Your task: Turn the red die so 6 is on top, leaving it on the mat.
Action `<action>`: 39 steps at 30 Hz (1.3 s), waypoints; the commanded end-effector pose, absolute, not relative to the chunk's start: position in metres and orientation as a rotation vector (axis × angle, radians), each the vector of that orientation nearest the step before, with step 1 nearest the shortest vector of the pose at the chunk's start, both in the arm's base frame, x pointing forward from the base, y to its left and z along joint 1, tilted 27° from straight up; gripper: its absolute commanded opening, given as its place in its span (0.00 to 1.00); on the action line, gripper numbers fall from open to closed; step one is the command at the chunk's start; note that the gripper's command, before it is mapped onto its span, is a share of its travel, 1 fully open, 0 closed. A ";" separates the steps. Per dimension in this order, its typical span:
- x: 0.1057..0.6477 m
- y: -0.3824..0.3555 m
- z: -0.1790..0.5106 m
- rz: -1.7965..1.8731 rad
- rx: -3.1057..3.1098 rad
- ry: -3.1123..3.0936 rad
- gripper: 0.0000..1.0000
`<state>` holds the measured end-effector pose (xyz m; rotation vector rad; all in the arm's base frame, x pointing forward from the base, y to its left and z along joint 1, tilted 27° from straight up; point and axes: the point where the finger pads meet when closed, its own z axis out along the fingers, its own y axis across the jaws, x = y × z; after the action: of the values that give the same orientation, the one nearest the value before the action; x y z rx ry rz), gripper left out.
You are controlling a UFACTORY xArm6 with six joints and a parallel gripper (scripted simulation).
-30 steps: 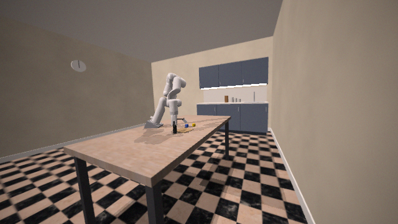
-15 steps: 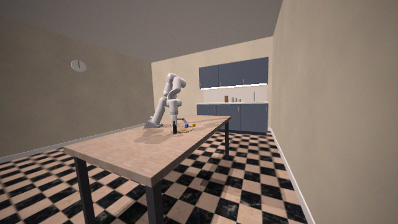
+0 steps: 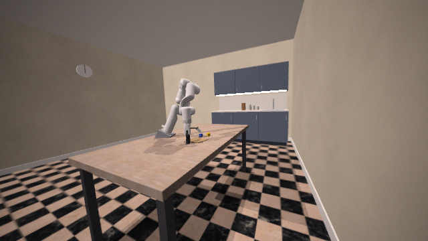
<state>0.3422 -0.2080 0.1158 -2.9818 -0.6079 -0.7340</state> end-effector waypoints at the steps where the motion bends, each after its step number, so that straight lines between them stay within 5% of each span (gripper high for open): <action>1: 0.342 -0.209 0.118 -0.737 -2.983 -0.608 0.27; 22: 0.298 -0.219 0.205 -0.737 -2.983 -0.608 0.27; 39: 0.330 -0.167 0.219 -0.722 -2.990 -0.486 0.27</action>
<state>0.3056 -0.2055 0.2071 -2.9791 -0.5762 -0.7316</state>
